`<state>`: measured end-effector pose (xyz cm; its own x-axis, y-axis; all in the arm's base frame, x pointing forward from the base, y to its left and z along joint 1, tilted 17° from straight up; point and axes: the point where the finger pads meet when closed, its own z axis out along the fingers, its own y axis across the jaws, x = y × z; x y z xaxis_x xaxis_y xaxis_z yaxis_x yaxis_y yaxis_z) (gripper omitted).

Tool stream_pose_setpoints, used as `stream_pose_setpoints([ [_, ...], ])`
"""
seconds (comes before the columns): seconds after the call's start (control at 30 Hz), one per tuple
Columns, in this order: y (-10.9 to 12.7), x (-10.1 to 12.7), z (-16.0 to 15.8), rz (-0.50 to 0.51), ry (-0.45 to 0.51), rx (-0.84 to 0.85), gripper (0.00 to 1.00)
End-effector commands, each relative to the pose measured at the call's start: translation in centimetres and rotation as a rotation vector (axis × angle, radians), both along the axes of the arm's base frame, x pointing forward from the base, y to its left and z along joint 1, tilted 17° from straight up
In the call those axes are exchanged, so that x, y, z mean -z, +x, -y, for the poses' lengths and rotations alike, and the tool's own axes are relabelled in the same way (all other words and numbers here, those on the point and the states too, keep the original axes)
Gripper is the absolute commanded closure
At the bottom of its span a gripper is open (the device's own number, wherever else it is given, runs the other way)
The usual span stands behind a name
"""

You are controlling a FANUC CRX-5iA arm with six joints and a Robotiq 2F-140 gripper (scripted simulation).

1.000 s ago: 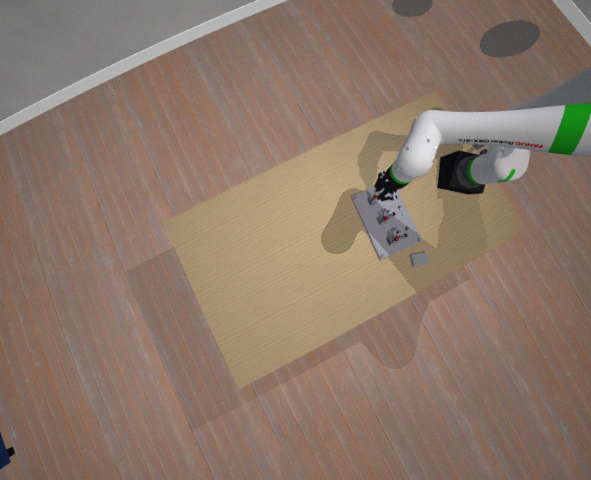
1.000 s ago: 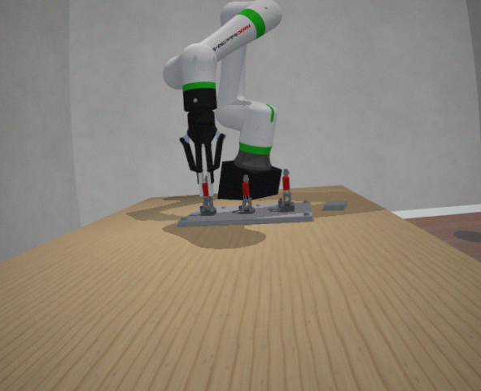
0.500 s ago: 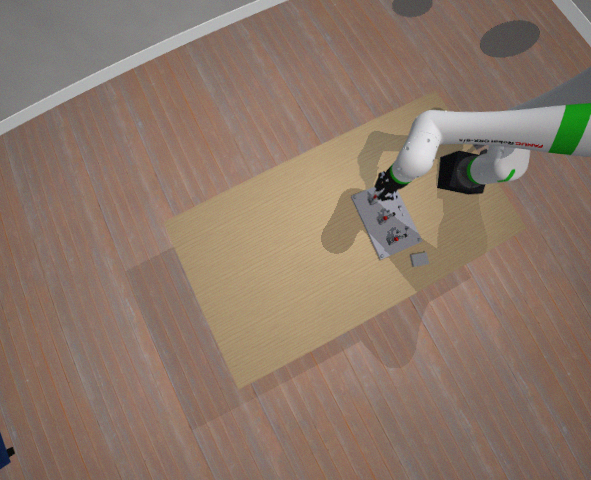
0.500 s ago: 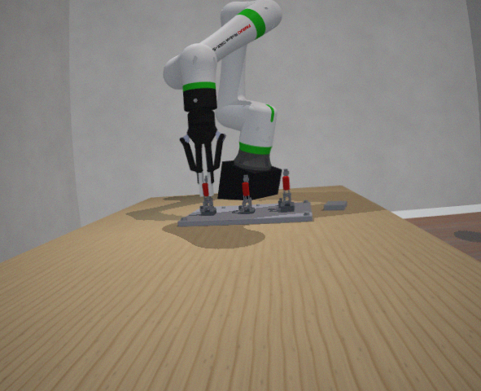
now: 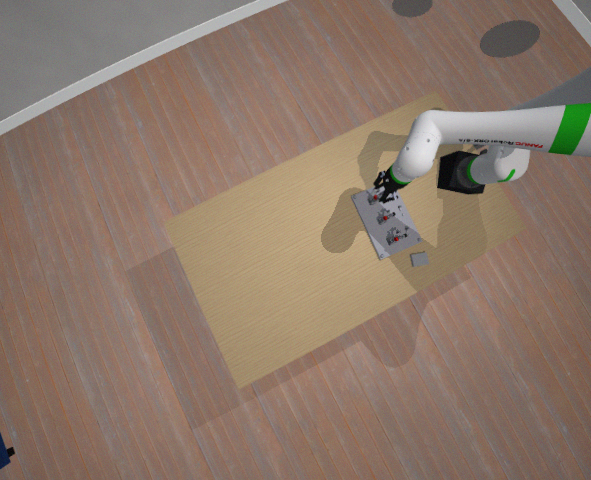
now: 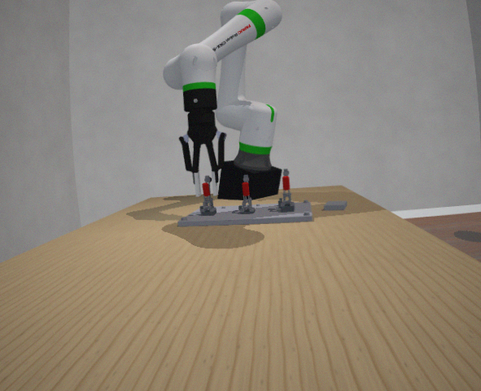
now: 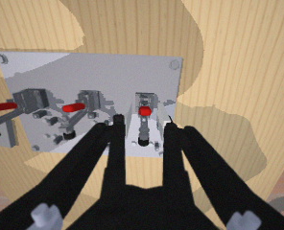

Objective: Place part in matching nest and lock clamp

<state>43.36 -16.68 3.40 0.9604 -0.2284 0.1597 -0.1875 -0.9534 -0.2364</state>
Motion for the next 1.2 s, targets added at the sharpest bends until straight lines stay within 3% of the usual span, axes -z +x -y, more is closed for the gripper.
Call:
stream_pose_setpoints([
  [0.0, 0.0, 0.0, 0.0, 0.000, 0.000, 0.000, 0.72],
  [0.67, 0.0, -0.2, 0.0, 0.000, 0.000, 0.000, 0.72],
  [1.17, -0.9, -4.2, 0.9, 0.000, 0.000, 0.000, 0.72],
])
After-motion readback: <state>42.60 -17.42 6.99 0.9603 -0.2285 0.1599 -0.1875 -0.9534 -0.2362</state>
